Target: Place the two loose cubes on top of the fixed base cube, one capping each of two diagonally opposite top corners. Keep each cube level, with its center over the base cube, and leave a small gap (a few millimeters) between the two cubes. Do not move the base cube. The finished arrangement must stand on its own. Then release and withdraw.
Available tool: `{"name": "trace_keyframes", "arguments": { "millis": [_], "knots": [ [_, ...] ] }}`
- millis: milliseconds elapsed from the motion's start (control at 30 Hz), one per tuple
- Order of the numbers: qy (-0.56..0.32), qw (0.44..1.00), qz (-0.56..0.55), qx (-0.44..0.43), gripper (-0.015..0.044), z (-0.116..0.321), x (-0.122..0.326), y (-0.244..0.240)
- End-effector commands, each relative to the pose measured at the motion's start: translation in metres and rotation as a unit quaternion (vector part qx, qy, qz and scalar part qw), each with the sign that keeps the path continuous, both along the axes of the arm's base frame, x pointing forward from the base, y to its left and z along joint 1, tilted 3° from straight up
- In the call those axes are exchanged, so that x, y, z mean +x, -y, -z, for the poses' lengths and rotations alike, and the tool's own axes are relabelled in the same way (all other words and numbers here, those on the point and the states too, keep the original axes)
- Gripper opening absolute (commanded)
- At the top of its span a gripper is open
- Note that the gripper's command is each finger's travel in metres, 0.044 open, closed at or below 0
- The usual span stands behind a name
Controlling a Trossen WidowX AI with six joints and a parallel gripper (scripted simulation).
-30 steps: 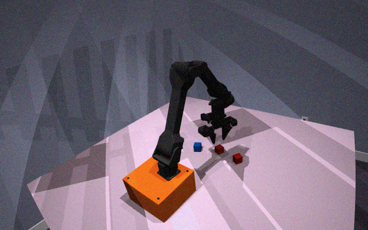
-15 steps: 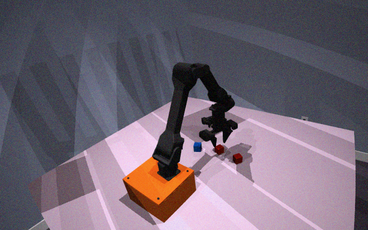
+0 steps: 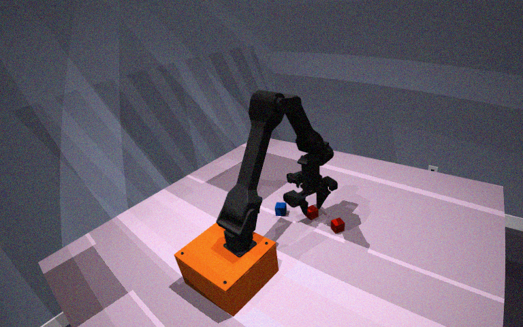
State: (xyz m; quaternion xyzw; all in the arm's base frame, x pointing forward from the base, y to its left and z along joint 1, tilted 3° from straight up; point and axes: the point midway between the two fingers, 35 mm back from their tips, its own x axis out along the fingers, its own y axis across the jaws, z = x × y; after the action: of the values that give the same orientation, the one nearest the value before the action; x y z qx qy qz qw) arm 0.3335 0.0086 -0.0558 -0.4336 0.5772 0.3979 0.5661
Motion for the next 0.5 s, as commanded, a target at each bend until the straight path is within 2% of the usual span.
{"name": "trace_keyframes", "arguments": {
  "millis": [0, 133, 467],
  "knots": [
    [-0.002, 1.0, -0.002, -0.002, 0.0212, 0.003, -0.001, 0.001],
    [-0.002, 1.0, -0.002, -0.002, 0.0107, 0.003, -0.001, 0.001],
    [-0.001, 1.0, -0.002, -0.002, 0.0105, -0.013, 0.001, 0.0]
  ]
}}
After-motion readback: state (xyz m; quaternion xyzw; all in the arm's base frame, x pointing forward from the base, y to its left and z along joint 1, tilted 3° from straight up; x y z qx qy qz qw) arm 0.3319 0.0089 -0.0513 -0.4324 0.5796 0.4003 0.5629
